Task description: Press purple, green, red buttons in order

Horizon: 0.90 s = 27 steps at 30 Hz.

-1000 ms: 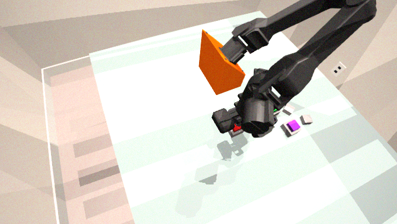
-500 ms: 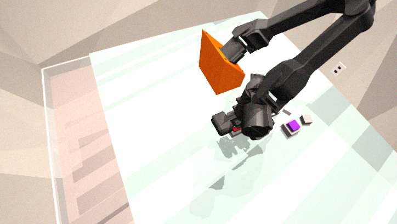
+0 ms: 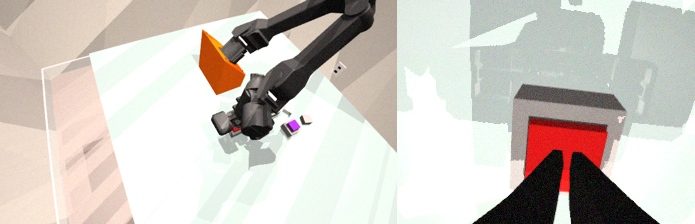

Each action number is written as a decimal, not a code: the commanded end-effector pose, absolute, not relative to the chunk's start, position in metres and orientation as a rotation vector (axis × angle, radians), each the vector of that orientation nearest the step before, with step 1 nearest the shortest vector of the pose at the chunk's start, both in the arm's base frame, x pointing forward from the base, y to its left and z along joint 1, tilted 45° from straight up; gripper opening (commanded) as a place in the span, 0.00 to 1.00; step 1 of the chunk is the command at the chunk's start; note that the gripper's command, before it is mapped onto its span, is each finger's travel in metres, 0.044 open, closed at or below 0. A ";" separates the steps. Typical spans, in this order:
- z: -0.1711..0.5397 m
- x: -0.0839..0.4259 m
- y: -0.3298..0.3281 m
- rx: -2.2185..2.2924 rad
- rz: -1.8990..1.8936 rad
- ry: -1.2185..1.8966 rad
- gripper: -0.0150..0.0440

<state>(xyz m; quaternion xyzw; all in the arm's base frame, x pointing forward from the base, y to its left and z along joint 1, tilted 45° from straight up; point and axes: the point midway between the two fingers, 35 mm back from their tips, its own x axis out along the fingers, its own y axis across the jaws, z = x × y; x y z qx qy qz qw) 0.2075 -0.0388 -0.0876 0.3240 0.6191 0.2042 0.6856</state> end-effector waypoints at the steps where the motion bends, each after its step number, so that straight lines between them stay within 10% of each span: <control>1: -0.073 0.204 -0.054 0.726 0.456 1.388 0.29; 6: -0.064 0.202 -0.061 0.729 0.457 1.389 0.29; 20: 0.103 0.272 0.031 0.718 0.424 1.403 0.91; 27: 0.165 0.259 0.075 0.736 0.466 1.385 0.93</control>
